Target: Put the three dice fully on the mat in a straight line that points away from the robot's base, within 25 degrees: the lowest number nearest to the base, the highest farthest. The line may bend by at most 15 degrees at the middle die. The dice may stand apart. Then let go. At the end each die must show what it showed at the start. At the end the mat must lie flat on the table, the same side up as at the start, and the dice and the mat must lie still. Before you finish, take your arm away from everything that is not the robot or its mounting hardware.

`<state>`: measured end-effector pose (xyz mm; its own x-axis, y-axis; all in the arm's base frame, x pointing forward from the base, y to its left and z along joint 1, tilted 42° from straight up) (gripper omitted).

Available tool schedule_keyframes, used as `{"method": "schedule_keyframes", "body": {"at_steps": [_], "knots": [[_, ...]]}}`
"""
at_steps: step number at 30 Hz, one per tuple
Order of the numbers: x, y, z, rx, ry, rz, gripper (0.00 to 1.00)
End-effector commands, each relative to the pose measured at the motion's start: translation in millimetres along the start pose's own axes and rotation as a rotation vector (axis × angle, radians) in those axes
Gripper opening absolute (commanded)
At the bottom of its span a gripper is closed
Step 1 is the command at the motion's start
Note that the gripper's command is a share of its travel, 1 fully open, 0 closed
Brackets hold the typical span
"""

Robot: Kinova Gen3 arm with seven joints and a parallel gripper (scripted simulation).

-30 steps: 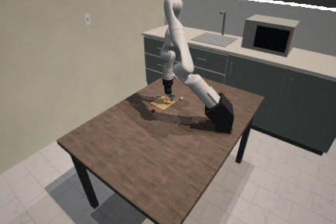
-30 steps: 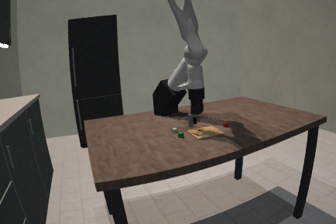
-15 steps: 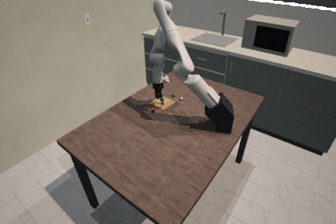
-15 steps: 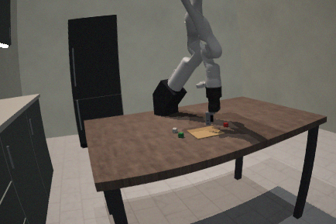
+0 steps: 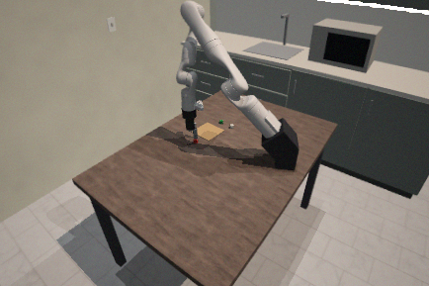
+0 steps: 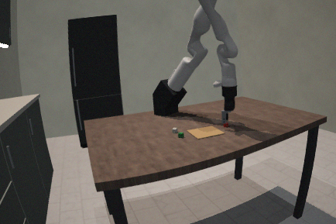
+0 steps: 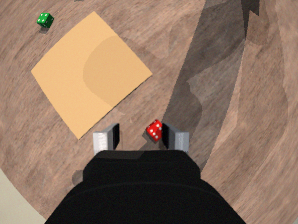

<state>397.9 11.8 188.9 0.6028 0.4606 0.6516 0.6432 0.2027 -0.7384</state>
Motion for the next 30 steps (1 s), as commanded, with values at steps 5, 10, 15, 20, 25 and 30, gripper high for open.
{"method": "schedule_keyframes", "body": {"at_steps": [5, 10, 15, 20, 25, 30], "knots": [[18.4, 0.1, 9.7, -0.004, -0.005, -0.001, 1.00], [22.8, 0.3, 12.8, -0.002, -0.003, -0.002, 1.00], [23.8, 0.3, 13.4, -0.002, -0.003, -0.002, 1.00], [23.5, 0.2, 13.8, -0.002, -0.003, -0.001, 1.00], [23.4, 0.2, 13.6, -0.002, -0.003, -0.001, 1.00], [23.4, 0.2, 13.6, -0.002, -0.003, -0.001, 1.00]]}}
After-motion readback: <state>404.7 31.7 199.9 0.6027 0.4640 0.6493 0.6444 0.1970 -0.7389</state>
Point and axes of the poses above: the point where the finger pads meet when closed, its own y axis out along the fingers, its own z axis across the jaws, x = y × z, the point moved 1 cm from there along -y, back along the fingers, and after that the axes turned 3 degrees about y, right-handed, at the moved point
